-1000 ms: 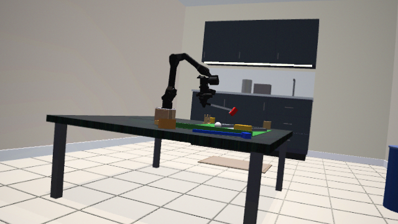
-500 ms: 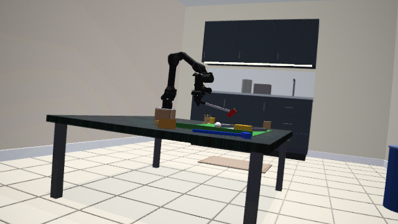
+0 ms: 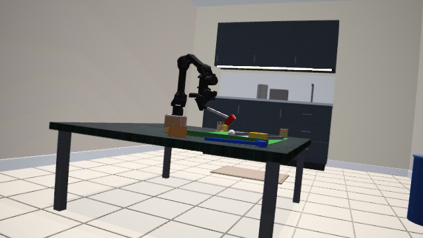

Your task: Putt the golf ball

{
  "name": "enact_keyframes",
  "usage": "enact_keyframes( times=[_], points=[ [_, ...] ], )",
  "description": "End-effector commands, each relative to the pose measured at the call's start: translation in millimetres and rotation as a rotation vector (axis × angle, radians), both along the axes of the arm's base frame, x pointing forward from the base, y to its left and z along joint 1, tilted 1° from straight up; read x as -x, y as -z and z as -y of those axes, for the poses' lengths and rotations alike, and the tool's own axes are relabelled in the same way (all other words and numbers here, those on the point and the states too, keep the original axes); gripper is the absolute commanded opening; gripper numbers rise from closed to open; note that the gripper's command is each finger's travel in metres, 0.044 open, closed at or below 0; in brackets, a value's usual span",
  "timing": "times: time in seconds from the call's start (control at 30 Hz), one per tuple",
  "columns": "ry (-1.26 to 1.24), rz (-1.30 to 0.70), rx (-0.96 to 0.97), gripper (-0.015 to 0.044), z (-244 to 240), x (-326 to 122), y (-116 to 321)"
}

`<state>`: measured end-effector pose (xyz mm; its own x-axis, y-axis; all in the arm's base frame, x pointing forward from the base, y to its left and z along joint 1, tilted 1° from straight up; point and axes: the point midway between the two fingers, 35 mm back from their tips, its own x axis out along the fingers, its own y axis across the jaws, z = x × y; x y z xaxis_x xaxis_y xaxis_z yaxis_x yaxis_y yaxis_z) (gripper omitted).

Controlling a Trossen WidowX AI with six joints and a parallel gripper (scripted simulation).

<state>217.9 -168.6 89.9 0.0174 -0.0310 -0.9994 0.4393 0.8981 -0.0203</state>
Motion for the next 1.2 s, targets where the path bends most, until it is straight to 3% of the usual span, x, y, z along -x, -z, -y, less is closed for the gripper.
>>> enact_keyframes(
  times=[0.0,1.17],
  points=[
    [0.099,0.000,0.013,0.0000,12.4,8.5,-4.7],
    [0.099,0.000,0.013,0.0000,15.0,7.3,60.1]
  ],
)
